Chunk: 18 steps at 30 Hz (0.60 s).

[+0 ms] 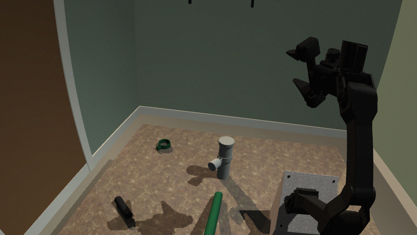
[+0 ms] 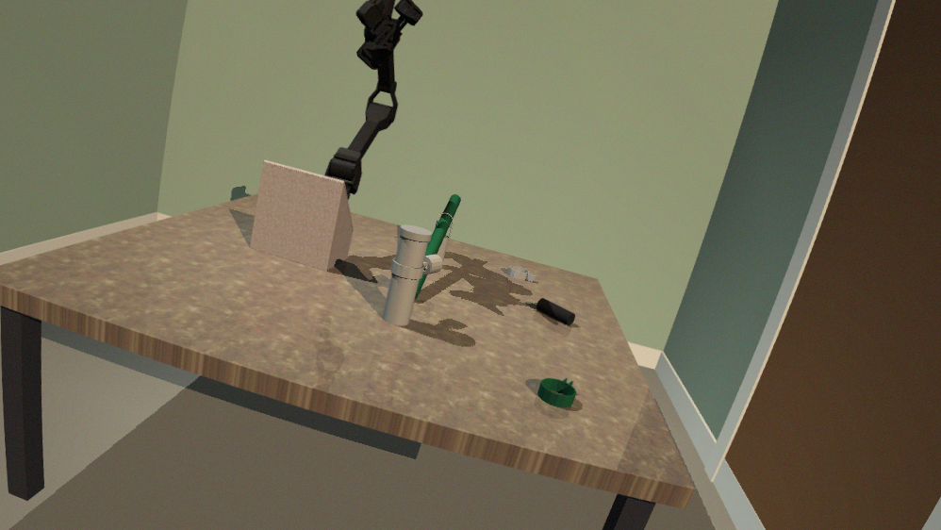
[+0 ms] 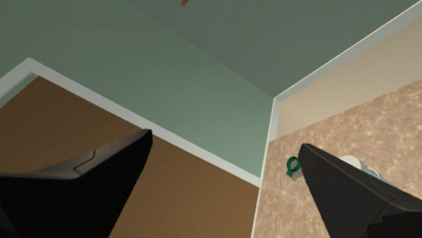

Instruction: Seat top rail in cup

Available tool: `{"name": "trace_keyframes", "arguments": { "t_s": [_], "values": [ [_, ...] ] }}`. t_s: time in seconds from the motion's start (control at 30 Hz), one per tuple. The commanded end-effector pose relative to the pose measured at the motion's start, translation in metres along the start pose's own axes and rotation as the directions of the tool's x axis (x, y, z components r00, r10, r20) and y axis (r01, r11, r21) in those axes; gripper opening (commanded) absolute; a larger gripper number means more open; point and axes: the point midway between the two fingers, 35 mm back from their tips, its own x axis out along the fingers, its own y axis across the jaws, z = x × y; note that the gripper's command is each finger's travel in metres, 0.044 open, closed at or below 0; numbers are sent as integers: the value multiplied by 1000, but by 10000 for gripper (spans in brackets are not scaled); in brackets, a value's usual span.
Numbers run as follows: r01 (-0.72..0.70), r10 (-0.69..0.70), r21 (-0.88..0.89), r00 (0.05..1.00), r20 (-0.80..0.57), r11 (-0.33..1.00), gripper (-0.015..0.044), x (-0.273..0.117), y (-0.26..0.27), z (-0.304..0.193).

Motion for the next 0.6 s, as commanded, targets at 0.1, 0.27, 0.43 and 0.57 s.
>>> {"name": "trace_keyframes", "arguments": {
  "t_s": [0.1, 0.27, 0.43, 0.57],
  "values": [
    [0, -163, -448, 931, -327, 894, 440, 68, -48, -90],
    [-159, -284, -667, 815, -505, 728, 440, 92, -88, -154],
    [-396, -404, -748, 657, -636, 533, 440, 99, -135, -216],
    [-602, -496, -701, 507, -705, 381, 440, 93, -175, -261]
  ]
}}
